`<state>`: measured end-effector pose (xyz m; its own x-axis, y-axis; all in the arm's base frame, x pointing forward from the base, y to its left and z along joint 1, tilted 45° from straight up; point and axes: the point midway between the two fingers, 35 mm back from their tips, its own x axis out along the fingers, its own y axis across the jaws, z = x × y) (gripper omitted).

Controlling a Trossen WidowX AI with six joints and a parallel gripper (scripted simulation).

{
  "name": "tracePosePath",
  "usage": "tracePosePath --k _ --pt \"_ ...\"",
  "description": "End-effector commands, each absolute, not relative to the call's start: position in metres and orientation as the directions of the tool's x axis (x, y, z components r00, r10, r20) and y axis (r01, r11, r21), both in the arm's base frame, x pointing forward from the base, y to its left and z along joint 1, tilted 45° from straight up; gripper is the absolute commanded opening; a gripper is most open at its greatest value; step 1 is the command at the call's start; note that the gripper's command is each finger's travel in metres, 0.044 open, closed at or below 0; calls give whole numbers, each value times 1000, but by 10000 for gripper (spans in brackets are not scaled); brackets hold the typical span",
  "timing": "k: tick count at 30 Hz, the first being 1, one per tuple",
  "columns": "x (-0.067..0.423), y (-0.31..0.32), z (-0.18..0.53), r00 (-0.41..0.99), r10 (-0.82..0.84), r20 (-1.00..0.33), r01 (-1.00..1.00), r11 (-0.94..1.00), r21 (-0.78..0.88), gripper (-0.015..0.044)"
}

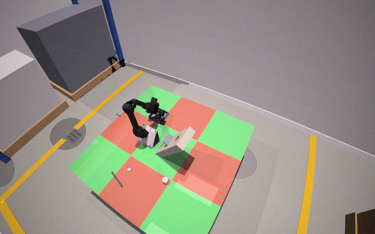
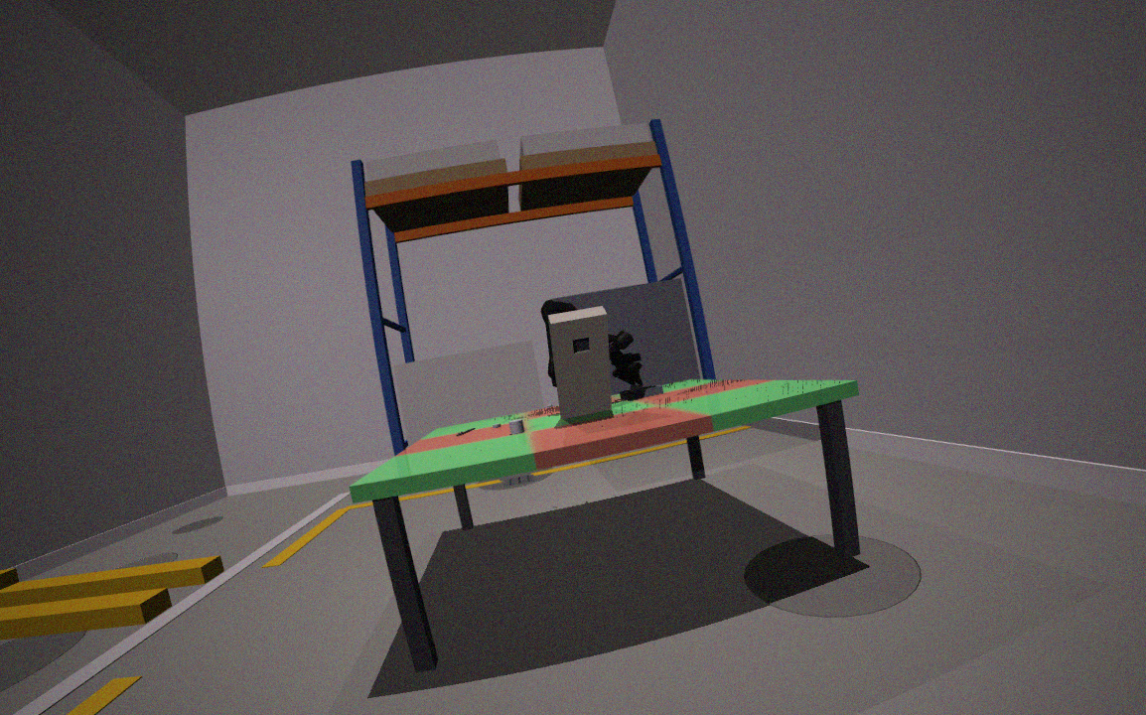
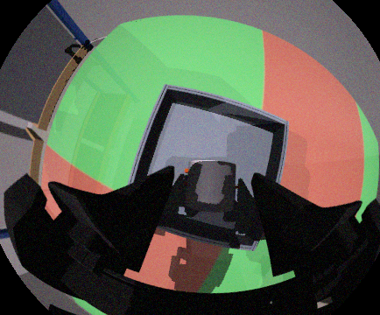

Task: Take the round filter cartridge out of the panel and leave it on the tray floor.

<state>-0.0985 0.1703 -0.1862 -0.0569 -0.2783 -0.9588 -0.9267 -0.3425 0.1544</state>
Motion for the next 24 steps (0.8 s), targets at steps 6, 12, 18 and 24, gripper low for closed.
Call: tracePosePath --k 6,12,18,24 --pt "-101 179 -179 -57 -277 -959 -927 -343 154 440" --pt "-107 219 -136 -56 -277 -959 -927 -343 153 440" --pt "-108 213 -147 -64 -273 -960 -927 -339 158 440" --pt "-108 213 -147 -64 -273 -960 -927 -339 158 440"
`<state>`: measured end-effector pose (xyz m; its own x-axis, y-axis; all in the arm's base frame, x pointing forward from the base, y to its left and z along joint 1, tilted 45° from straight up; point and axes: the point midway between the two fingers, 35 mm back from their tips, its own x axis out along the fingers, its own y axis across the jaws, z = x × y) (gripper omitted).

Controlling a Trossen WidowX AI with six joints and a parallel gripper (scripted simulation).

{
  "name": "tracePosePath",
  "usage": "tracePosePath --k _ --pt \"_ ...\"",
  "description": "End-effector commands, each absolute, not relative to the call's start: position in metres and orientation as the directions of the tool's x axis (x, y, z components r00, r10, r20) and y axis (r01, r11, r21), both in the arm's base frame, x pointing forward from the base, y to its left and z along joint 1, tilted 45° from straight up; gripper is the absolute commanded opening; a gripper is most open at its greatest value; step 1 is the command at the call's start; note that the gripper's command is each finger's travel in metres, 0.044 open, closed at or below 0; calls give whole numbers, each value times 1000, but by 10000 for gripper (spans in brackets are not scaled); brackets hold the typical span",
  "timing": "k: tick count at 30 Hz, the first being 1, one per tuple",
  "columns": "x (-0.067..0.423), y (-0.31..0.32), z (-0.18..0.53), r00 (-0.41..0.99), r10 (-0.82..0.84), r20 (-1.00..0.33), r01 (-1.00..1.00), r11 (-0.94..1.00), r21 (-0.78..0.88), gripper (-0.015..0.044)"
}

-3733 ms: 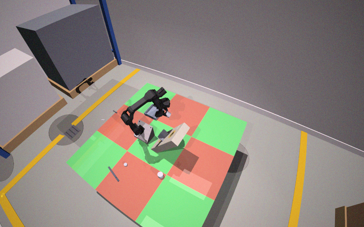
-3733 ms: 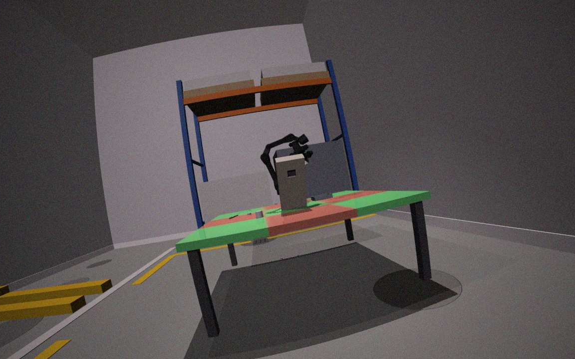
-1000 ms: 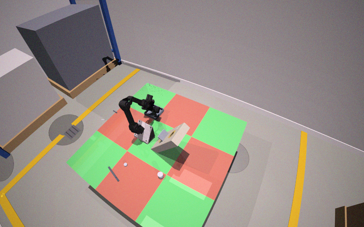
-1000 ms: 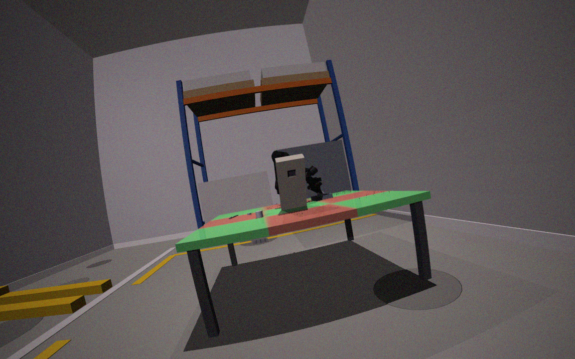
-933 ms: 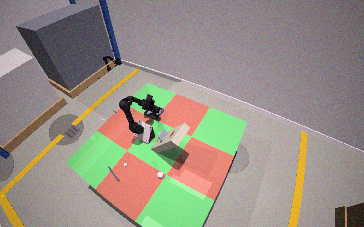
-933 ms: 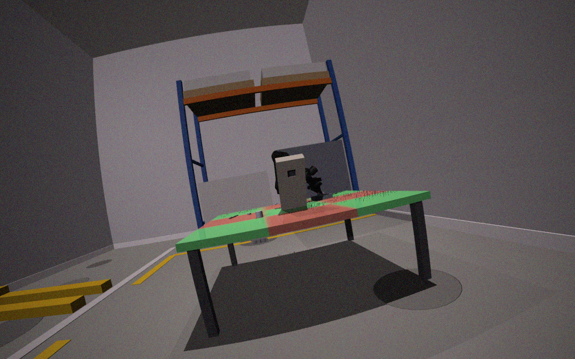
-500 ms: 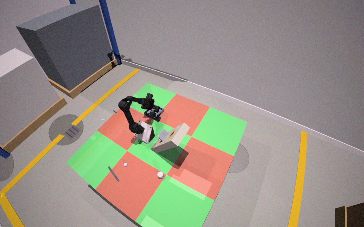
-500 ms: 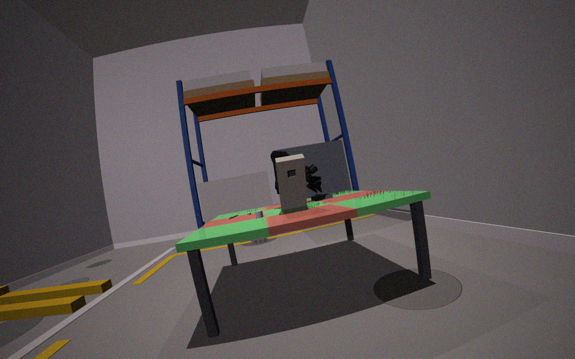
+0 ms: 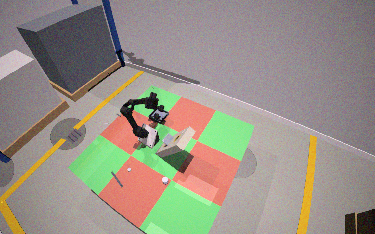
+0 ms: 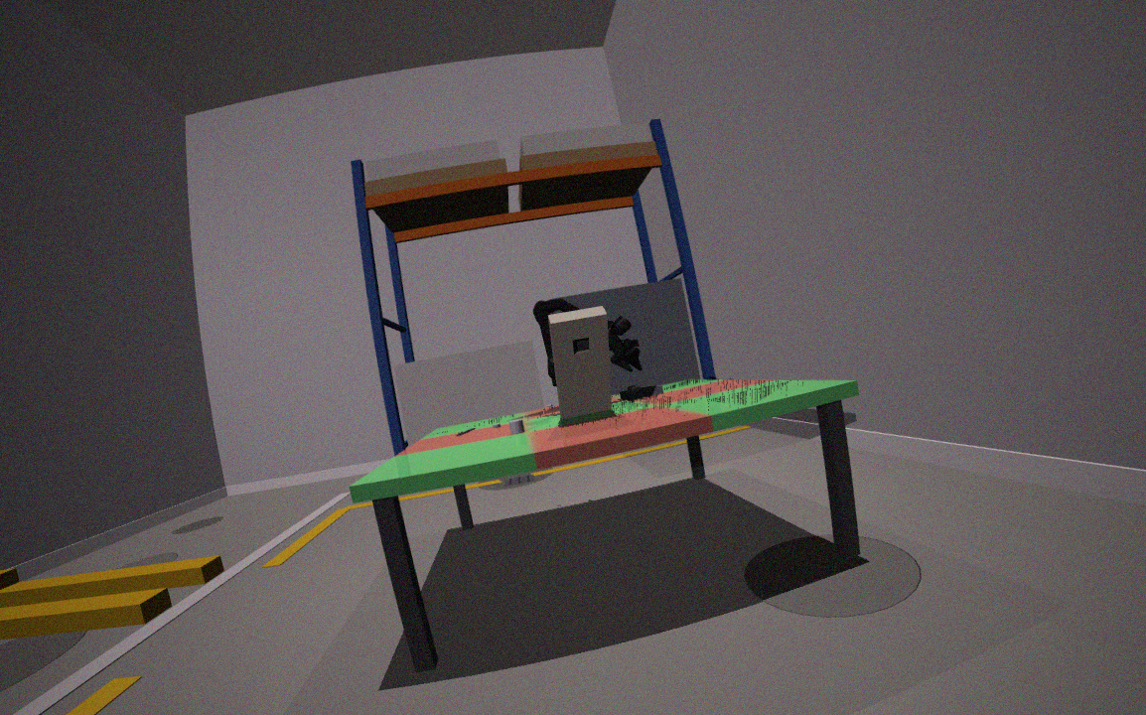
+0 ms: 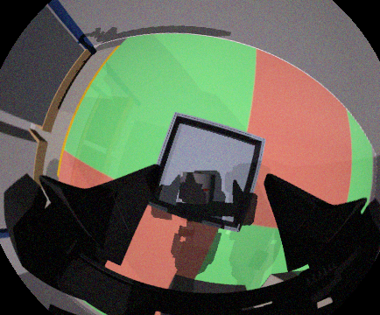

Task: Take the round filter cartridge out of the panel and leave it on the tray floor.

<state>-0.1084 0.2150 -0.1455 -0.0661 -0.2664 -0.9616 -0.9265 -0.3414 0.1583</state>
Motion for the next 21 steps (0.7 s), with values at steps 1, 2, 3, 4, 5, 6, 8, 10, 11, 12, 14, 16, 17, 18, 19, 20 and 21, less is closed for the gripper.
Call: tracePosePath --k 1,2,3,4,5,6,8,10,11,12,14,16,17,18,19,20,21 --pt "-108 213 -147 -64 -273 -960 -927 -339 158 440" --pt "-108 213 -147 -64 -273 -960 -927 -339 158 440" --pt "-108 213 -147 -64 -273 -960 -927 -339 158 440" --pt "-108 213 -147 -64 -273 -960 -927 -339 158 440" --pt "-108 213 -147 -64 -273 -960 -927 -339 158 440" --pt "-108 213 -147 -64 -273 -960 -927 -339 158 440" --pt "-108 213 -147 -64 -273 -960 -927 -339 158 440" --pt "-108 213 -147 -64 -273 -960 -927 -339 158 440" --pt "-108 213 -147 -64 -273 -960 -927 -339 158 440" --pt "-108 213 -147 -64 -273 -960 -927 -339 158 440" --pt "-108 213 -147 -64 -273 -960 -927 -339 158 440" --pt "-108 213 -147 -64 -273 -960 -927 -339 158 440" --pt "-108 213 -147 -64 -273 -960 -927 -339 158 440" --pt "-108 213 -147 -64 -273 -960 -927 -339 158 440" --pt "-108 213 -147 -64 -273 -960 -927 -339 158 440" --pt "-108 213 -147 -64 -273 -960 -927 -339 158 440" --pt "-108 213 -147 -64 -273 -960 -927 -339 158 440"
